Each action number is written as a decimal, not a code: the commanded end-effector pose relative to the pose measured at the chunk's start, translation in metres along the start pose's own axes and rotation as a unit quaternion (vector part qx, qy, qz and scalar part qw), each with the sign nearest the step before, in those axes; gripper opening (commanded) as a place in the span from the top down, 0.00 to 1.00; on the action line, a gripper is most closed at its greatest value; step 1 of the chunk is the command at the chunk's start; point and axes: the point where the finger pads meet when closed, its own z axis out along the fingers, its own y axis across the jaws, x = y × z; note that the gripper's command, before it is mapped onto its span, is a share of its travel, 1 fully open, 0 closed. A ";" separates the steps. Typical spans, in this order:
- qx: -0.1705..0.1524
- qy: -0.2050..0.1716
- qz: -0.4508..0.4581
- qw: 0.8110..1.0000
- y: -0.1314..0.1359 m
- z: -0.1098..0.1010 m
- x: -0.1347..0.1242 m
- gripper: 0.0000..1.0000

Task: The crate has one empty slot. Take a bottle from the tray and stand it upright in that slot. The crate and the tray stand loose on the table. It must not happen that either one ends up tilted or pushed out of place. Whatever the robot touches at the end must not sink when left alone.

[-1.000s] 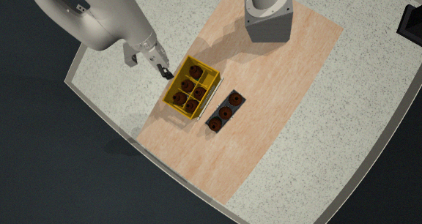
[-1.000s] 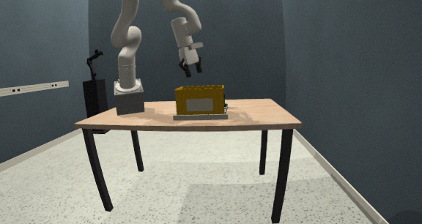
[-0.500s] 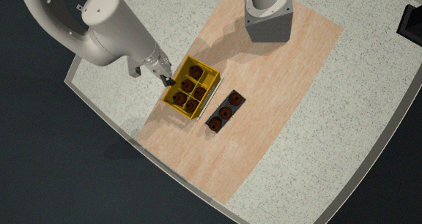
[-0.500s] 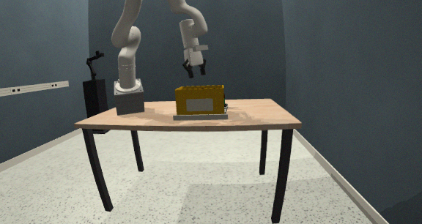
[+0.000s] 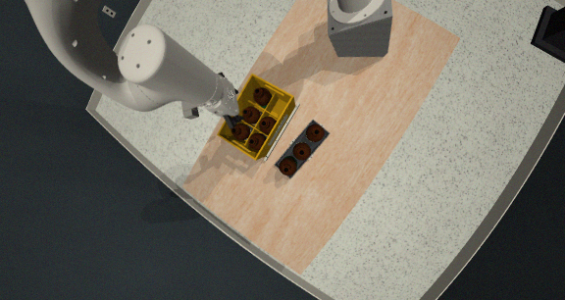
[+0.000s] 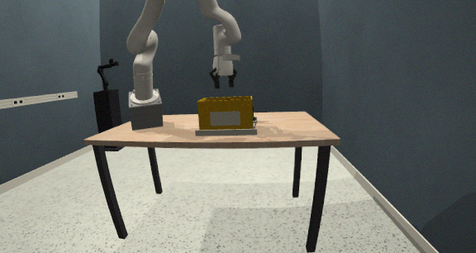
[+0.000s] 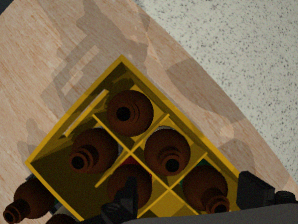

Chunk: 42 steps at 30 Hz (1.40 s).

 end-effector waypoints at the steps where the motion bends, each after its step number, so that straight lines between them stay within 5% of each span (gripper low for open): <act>1: -0.004 -0.005 0.002 1.000 -0.001 0.000 0.000 0.00; 3: -0.004 -0.005 0.002 1.000 -0.001 0.000 0.000 0.00; 4: -0.004 -0.005 0.002 1.000 -0.001 0.000 0.000 1.00; 38: -0.004 -0.005 0.002 1.000 -0.002 0.000 0.000 1.00; 42: -0.003 -0.008 0.016 1.000 -0.041 0.001 -0.020 1.00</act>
